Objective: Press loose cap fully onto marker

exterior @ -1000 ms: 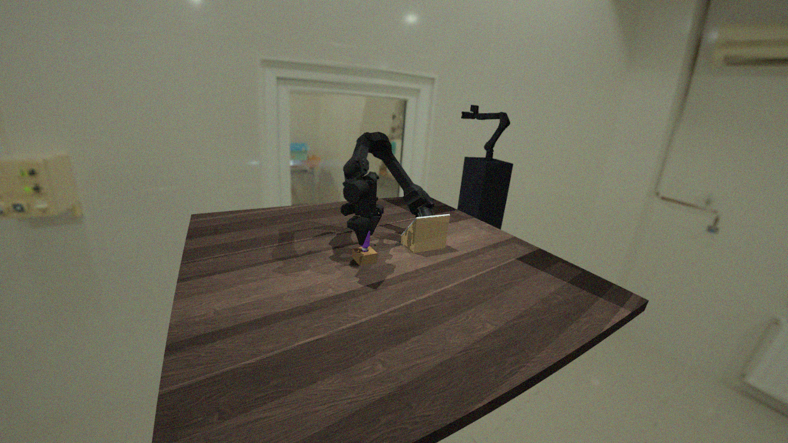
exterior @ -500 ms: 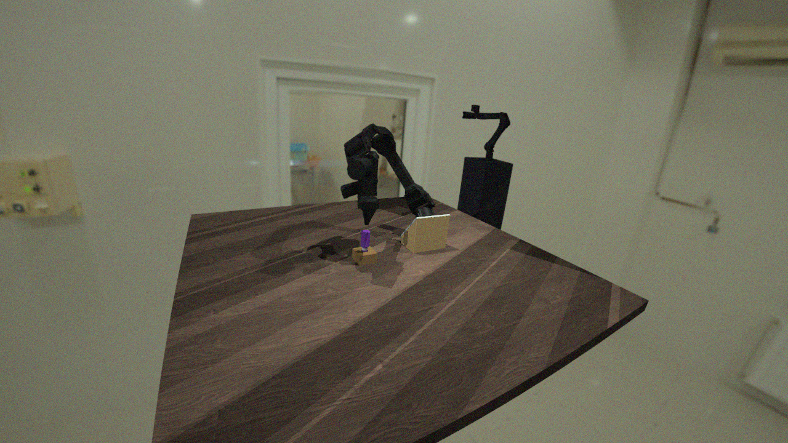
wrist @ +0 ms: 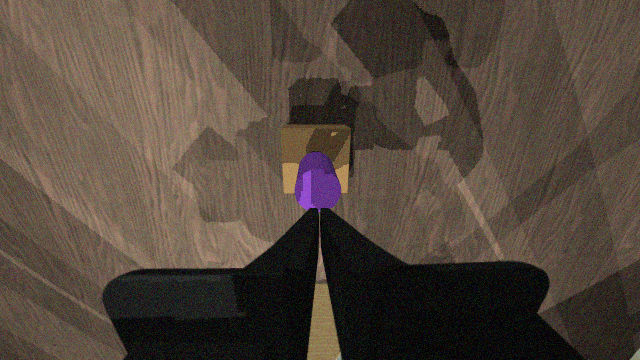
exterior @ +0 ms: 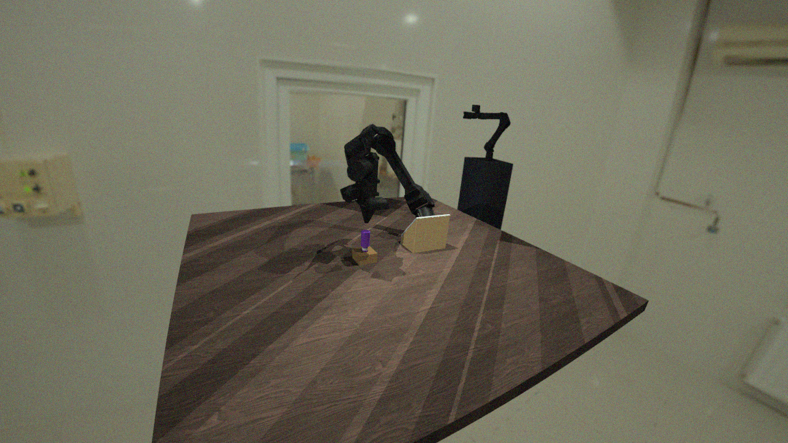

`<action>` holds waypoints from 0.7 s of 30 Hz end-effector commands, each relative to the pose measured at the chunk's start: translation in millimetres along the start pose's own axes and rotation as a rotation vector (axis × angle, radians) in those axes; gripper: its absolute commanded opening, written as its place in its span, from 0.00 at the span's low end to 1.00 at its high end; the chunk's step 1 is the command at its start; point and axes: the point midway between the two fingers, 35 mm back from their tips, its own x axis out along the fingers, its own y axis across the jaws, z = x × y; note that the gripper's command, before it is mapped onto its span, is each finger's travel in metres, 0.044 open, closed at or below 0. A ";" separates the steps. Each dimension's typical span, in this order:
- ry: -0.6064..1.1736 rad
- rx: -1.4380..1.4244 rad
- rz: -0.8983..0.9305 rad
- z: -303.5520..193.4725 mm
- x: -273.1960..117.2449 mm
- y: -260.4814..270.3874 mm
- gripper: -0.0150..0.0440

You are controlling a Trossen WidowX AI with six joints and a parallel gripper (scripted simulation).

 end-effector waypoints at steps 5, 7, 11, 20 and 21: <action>-0.003 -0.005 -0.001 0.4 2.4 -0.3 0.25; -0.003 -0.006 -0.001 0.5 4.7 -0.3 0.25; -0.003 -0.006 -0.002 0.5 10.5 -0.4 0.25; -0.003 -0.006 -0.002 0.6 23.6 -0.5 0.25; -0.003 -0.006 -0.002 0.6 25.0 -0.5 0.25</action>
